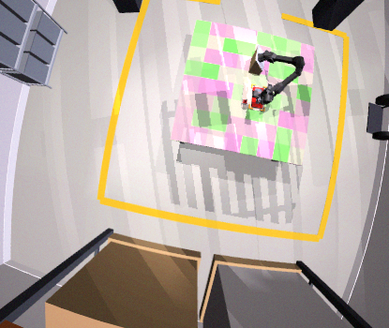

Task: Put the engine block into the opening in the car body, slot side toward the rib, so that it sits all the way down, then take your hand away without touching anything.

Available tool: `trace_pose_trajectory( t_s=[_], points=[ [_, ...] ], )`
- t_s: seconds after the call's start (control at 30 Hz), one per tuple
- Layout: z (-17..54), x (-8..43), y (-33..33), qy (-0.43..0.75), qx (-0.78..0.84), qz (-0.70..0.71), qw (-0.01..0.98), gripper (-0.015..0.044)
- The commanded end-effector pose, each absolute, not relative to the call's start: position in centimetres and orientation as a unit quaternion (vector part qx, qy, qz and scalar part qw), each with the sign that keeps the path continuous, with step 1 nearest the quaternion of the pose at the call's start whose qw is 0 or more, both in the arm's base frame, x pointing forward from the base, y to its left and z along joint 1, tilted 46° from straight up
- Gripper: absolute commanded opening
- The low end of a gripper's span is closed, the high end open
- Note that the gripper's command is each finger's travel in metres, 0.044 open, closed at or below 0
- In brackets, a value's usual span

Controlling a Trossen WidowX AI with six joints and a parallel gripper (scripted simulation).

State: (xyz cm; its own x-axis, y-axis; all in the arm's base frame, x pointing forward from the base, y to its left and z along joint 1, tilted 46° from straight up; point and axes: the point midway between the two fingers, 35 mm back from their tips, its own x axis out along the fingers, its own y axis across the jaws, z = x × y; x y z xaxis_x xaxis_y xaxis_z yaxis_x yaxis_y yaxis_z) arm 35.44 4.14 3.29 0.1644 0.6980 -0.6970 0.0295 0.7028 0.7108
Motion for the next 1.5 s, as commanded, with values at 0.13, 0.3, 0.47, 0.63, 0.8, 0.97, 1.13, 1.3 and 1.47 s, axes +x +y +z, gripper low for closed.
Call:
trace_pose_trajectory(
  t_s=[0.13,0.3,0.47,0.63,0.8,0.97,1.13,1.3,1.47],
  points=[
    [3.4,35.5,4.21,0.6,0.307,0.238,0.699,0.0159],
    [3.4,35.5,4.21,0.6,0.306,0.239,0.7,0.0159],
    [3.43,35.52,4.21,0.594,0.289,0.253,0.707,0.0159],
    [3.43,35.52,4.21,0.594,0.289,0.253,0.707,0.0159],
    [3.43,35.5,4.21,0.599,0.303,0.241,0.701,0.0159],
    [3.34,35.5,4.31,0.603,0.316,0.23,0.695,0.0159],
    [3.24,35.53,4.41,0.599,0.305,0.24,0.7,0.0159],
    [3.13,35.56,4.52,0.598,0.301,0.243,0.702,0.0159],
    [3.03,35.58,4.63,0.599,0.302,0.242,0.701,0.0159]
  ],
)
